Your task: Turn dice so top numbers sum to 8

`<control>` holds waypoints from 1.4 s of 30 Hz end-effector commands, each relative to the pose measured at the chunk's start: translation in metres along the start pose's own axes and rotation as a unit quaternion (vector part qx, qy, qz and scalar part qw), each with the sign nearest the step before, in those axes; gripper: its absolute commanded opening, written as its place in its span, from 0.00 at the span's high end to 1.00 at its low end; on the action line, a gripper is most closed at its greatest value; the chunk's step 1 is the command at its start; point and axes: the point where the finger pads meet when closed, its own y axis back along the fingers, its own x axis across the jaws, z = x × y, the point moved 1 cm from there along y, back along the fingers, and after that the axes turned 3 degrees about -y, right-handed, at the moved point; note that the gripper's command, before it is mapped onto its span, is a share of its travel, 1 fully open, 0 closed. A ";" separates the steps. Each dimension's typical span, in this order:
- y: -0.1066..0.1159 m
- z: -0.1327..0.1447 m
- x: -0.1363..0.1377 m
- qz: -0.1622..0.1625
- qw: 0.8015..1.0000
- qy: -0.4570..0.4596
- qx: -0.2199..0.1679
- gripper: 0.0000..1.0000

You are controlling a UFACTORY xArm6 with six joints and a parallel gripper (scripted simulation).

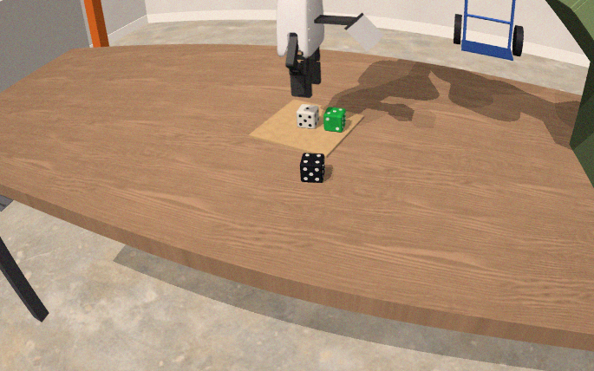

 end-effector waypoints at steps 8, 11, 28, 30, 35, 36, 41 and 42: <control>0.029 0.001 0.000 0.003 1.000 0.000 0.002 0.53; 0.029 0.001 0.000 0.003 1.000 0.000 0.002 0.00; 0.029 0.001 0.000 0.003 1.000 0.000 0.002 0.00; 0.029 0.001 0.000 0.003 1.000 0.000 0.002 0.00; 0.029 0.001 0.000 0.004 1.000 0.002 0.003 0.00; 0.029 0.001 0.001 0.004 1.000 0.006 0.003 0.00; 0.028 -0.003 0.011 0.014 0.998 0.065 0.012 0.00; 0.027 -0.005 0.015 0.018 0.996 0.087 0.015 0.00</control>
